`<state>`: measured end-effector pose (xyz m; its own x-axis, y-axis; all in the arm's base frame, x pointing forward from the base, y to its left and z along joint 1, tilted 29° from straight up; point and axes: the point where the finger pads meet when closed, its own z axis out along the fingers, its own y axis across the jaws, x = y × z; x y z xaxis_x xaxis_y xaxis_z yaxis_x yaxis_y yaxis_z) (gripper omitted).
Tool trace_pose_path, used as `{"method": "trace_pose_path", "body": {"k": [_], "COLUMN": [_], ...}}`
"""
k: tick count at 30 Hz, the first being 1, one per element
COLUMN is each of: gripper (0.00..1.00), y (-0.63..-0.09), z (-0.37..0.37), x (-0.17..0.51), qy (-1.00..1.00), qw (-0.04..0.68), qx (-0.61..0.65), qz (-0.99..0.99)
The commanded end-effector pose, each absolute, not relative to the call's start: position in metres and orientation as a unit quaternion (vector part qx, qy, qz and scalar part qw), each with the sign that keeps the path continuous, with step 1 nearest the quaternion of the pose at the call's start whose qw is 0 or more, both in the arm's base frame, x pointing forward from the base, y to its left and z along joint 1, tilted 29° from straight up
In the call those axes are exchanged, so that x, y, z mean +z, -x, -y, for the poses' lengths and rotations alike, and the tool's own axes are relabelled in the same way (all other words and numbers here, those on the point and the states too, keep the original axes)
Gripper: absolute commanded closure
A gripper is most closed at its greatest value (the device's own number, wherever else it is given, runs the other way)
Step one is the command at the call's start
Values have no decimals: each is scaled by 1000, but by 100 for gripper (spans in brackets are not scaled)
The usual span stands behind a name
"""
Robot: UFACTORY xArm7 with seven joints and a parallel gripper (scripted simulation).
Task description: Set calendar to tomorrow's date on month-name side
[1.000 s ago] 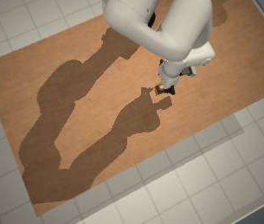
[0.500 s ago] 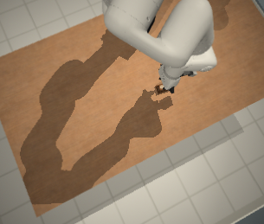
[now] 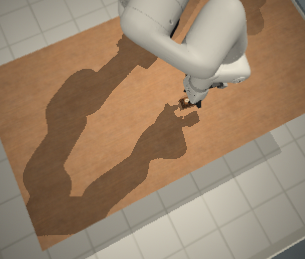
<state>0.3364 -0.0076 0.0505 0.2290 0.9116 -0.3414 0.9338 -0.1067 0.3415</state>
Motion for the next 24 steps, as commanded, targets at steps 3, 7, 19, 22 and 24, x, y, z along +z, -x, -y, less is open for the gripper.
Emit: {"method": "trace_pose_path", "body": {"k": [3, 7, 19, 22, 24], "gripper": [51, 51, 51, 51, 51], "y": [-337, -337, -338, -339, -339], "z": [7, 7, 8, 9, 10], "x": [51, 51, 48, 46, 44], "qy": [-743, -743, -743, -743, -743], "qw": [248, 248, 248, 248, 248], "qx": [-21, -21, -21, -22, -22], "qz": [-621, -621, -621, -621, -621]}}
